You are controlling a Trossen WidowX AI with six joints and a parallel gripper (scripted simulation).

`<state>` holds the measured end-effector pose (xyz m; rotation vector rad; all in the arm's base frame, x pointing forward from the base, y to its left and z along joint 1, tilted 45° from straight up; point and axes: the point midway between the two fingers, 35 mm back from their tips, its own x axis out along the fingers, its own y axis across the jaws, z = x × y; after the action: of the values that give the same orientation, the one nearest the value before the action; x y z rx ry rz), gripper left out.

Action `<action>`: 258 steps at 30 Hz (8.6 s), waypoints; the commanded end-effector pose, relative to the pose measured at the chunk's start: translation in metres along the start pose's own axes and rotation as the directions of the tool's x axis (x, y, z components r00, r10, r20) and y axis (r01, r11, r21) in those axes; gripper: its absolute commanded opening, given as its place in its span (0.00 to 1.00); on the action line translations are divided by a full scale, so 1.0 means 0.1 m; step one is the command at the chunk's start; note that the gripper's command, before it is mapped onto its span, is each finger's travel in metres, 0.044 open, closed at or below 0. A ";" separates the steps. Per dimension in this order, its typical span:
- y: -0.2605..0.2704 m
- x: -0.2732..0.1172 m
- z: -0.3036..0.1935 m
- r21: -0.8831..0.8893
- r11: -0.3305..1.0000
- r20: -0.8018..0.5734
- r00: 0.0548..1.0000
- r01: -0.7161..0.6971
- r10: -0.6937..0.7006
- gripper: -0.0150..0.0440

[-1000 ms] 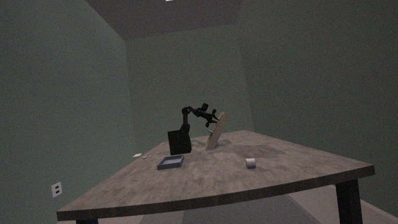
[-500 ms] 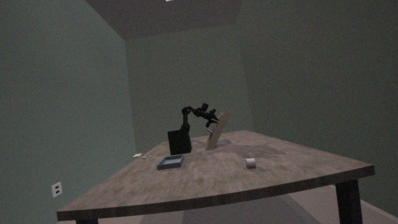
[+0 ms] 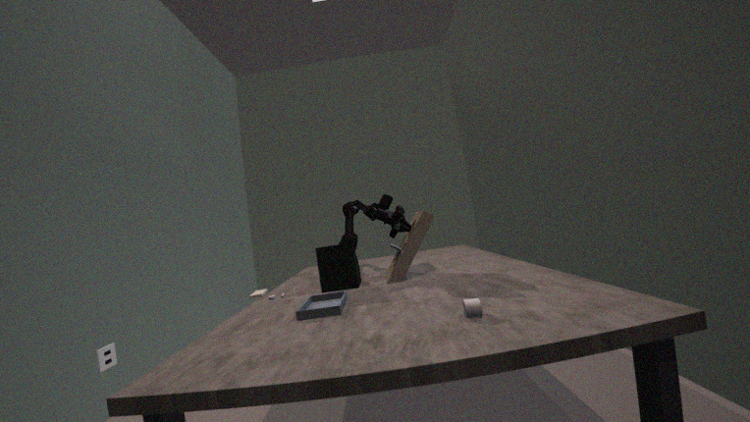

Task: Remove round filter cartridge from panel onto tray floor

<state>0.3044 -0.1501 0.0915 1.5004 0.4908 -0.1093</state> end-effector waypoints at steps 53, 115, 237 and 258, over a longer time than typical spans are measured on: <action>0.00 0.11 0.00 -0.048 0.999 0.001 1.000 0.019 -0.019 0.25; -0.43 -0.65 -0.49 -0.045 0.999 0.000 1.000 0.024 -0.024 0.25; -0.40 -0.34 -0.43 -0.663 0.749 -0.312 0.902 0.018 -0.298 0.25; -0.10 -1.14 -0.10 -0.662 0.749 -0.313 0.901 0.021 -0.302 0.25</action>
<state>0.2027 -0.1624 0.1200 0.7769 0.8962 0.2241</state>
